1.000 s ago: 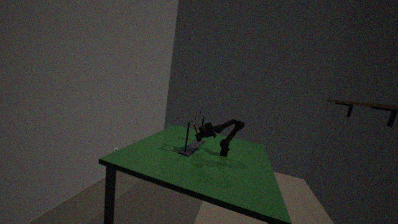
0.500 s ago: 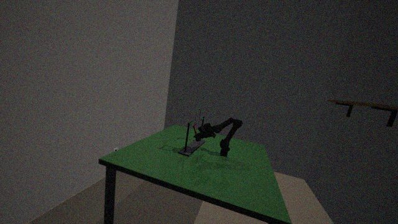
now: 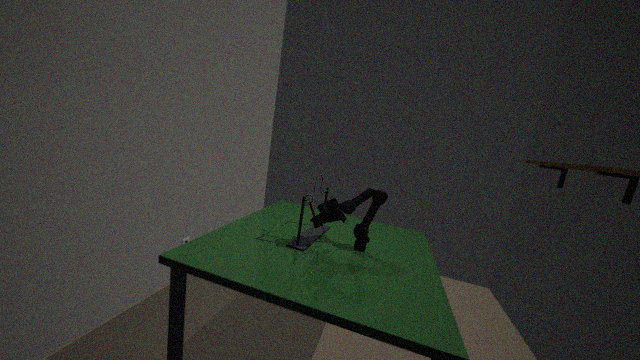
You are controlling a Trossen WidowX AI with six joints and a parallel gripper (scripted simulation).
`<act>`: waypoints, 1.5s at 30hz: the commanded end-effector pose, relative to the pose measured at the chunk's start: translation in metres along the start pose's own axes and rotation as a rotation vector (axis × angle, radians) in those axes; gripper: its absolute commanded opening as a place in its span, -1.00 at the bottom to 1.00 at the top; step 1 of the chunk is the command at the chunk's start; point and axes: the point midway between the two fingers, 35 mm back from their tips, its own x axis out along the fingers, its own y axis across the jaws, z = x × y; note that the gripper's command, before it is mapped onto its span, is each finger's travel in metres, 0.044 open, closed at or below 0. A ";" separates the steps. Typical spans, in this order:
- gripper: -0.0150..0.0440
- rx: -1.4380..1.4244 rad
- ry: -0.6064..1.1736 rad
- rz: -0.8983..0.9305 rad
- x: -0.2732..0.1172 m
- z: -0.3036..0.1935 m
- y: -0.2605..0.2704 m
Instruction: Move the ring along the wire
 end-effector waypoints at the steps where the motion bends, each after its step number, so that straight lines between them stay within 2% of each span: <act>1: -1.00 0.009 -0.004 -0.001 -0.001 0.002 0.005; 45: -1.00 0.011 -0.006 0.000 0.002 -0.011 0.029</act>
